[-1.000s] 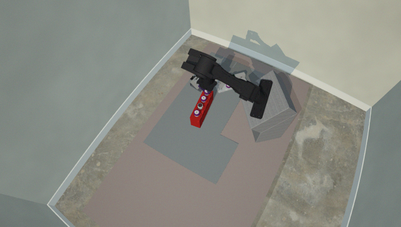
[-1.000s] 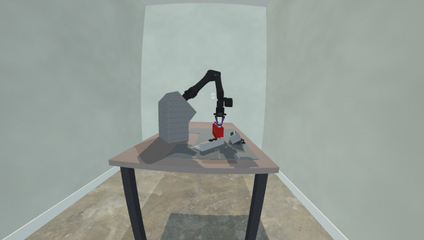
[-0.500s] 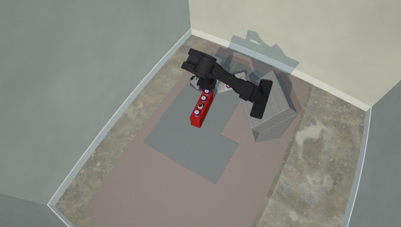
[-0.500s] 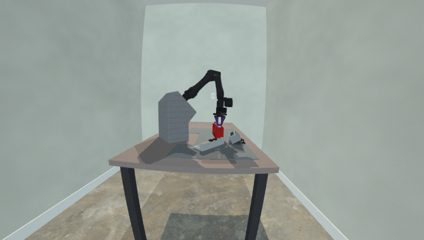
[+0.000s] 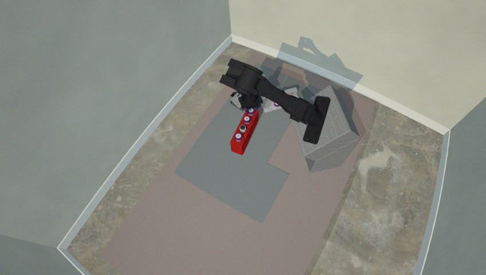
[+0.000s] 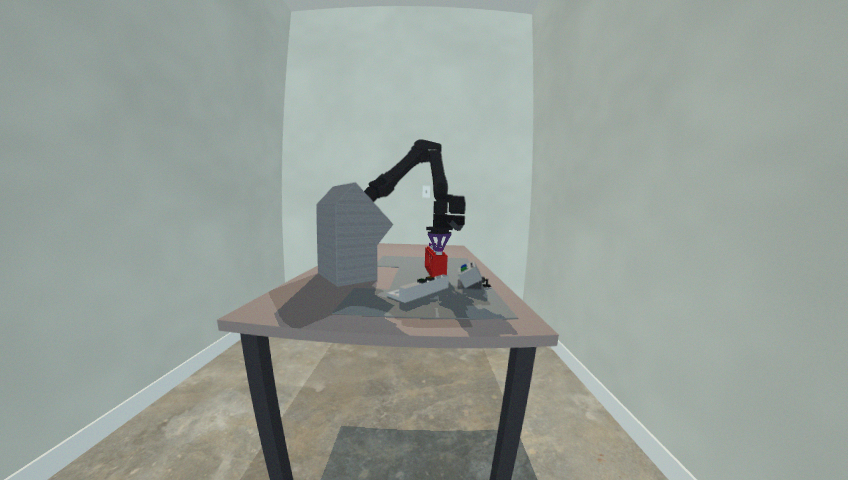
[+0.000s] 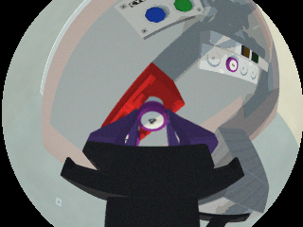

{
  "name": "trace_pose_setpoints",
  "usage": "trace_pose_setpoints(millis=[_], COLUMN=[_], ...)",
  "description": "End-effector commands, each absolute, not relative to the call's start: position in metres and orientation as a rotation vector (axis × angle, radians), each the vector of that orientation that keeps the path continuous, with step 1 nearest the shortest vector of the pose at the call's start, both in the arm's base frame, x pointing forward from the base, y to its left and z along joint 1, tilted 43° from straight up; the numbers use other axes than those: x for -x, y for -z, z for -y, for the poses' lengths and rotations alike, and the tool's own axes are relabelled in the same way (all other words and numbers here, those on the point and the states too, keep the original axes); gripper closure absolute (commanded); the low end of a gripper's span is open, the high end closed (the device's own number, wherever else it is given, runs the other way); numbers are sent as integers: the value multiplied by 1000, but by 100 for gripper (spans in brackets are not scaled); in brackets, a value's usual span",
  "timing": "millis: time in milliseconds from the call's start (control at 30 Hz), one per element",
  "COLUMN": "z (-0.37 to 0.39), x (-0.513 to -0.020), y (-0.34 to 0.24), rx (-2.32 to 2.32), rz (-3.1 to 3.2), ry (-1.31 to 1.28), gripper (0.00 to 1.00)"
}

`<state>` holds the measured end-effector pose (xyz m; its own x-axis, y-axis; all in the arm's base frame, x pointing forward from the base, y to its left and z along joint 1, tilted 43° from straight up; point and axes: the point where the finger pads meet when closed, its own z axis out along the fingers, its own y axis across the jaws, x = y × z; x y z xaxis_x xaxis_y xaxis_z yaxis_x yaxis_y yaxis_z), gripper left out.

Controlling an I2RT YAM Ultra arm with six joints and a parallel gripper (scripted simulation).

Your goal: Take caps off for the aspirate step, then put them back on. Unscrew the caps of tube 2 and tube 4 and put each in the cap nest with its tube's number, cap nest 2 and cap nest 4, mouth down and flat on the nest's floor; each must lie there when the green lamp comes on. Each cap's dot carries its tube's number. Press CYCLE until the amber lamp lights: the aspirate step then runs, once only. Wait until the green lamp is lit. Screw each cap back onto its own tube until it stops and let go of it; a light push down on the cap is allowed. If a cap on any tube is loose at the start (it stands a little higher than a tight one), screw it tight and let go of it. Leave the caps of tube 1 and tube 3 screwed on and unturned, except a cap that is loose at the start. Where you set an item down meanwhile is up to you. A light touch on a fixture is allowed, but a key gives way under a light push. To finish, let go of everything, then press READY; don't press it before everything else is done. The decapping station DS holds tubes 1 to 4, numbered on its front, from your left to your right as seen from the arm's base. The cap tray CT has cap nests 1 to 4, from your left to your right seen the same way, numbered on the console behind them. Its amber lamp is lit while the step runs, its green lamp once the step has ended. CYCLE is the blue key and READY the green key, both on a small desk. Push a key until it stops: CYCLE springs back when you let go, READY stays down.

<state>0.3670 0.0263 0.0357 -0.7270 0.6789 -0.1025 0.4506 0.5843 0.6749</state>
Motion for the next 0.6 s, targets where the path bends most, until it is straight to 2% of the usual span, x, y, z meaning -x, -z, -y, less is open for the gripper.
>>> trace_pose_setpoints(millis=[0, 567], z=[-25, -25], x=[-368, -367], y=[-38, -39], rx=[-590, 350], rz=[-2501, -2425], ry=[-819, -514], gripper=[100, 100])
